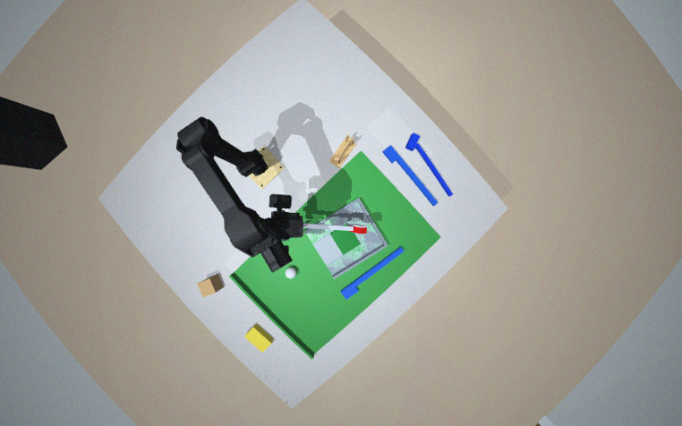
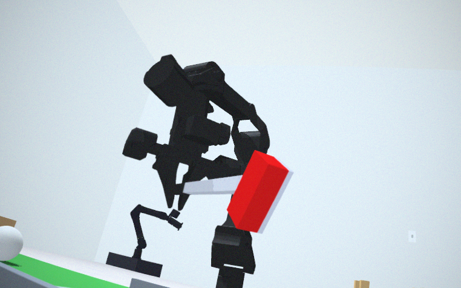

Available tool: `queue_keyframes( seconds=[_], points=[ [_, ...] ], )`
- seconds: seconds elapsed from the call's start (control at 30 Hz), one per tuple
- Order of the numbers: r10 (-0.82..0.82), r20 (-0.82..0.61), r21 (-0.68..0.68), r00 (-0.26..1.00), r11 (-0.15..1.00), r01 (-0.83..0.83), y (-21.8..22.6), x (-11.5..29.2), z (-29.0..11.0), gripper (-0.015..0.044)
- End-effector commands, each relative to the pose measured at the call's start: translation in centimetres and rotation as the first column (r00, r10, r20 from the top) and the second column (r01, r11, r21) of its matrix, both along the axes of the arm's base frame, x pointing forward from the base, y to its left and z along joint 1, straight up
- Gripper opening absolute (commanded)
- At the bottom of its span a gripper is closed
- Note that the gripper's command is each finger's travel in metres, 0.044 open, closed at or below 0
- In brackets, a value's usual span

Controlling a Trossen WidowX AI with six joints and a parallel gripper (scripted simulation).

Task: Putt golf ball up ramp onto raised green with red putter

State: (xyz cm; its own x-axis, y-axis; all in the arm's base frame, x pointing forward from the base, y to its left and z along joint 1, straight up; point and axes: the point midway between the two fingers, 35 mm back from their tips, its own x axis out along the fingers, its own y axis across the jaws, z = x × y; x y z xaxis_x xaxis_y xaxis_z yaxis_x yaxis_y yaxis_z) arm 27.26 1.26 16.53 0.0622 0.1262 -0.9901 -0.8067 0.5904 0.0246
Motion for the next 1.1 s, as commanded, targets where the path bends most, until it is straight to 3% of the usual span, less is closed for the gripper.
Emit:
queue_keyframes(
  seconds=[0.0,0.47,1.07],
  points=[
    [-0.117,0.002,-0.011,0.993,0.993,0.117,-2.4,0.2,0.3,0.0],
    [-0.458,-0.007,-0.058,0.889,0.888,0.457,-9.8,-0.9,1.0,0.0],
    [-0.804,-0.031,-0.119,0.594,0.593,0.797,-17.7,-5.0,1.6,0.0]
  ],
)
